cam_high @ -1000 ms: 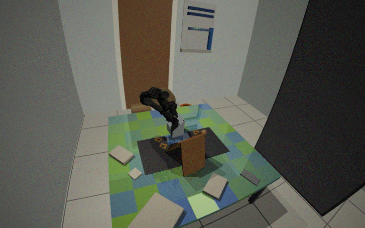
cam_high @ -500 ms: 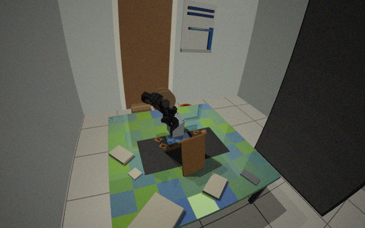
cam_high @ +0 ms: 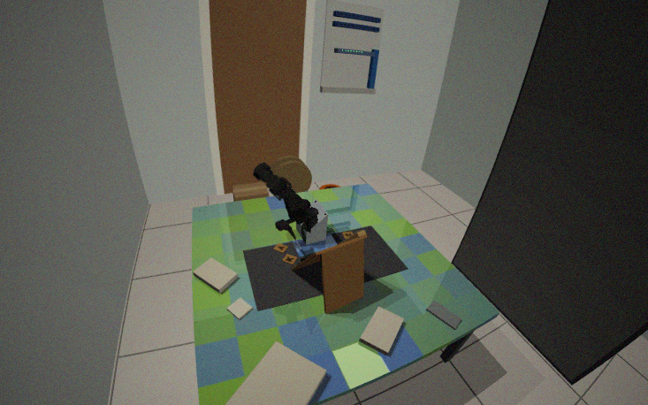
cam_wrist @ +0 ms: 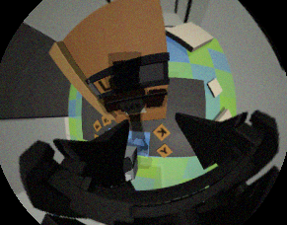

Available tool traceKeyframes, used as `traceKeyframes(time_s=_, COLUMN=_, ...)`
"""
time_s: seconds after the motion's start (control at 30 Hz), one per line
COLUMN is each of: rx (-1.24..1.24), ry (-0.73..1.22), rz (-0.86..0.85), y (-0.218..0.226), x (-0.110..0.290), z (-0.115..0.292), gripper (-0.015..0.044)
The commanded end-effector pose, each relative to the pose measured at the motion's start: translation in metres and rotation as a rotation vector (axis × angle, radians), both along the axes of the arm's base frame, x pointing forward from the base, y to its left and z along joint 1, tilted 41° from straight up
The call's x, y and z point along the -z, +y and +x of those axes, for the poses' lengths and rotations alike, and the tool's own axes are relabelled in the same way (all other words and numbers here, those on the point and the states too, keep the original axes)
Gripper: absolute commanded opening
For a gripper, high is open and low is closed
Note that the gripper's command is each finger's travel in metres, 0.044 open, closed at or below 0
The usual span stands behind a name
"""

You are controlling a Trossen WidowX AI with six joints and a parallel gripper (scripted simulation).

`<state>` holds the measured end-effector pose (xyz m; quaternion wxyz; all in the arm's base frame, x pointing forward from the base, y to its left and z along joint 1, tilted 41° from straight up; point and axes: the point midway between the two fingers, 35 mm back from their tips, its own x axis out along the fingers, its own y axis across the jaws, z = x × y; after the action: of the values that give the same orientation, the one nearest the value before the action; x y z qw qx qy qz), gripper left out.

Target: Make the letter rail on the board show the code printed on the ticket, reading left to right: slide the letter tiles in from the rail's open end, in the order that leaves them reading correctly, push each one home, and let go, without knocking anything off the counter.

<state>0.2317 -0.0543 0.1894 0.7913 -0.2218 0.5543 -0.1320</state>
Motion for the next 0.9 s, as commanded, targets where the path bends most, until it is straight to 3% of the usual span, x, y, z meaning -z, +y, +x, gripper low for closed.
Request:
traceKeyframes(time_s=0.0, rx=0.893, ry=-0.392, rz=0.165, y=-0.052, x=0.048, z=-0.022, gripper=0.034)
traceKeyframes(time_s=0.73, rx=2.031, ry=-1.194, rz=0.298, y=-0.107, x=0.1, z=-0.074, gripper=0.034)
traceKeyframes(time_s=0.87, rx=2.093, ry=-1.255, rz=0.305, y=-0.11, x=0.103, z=-0.077, gripper=0.034)
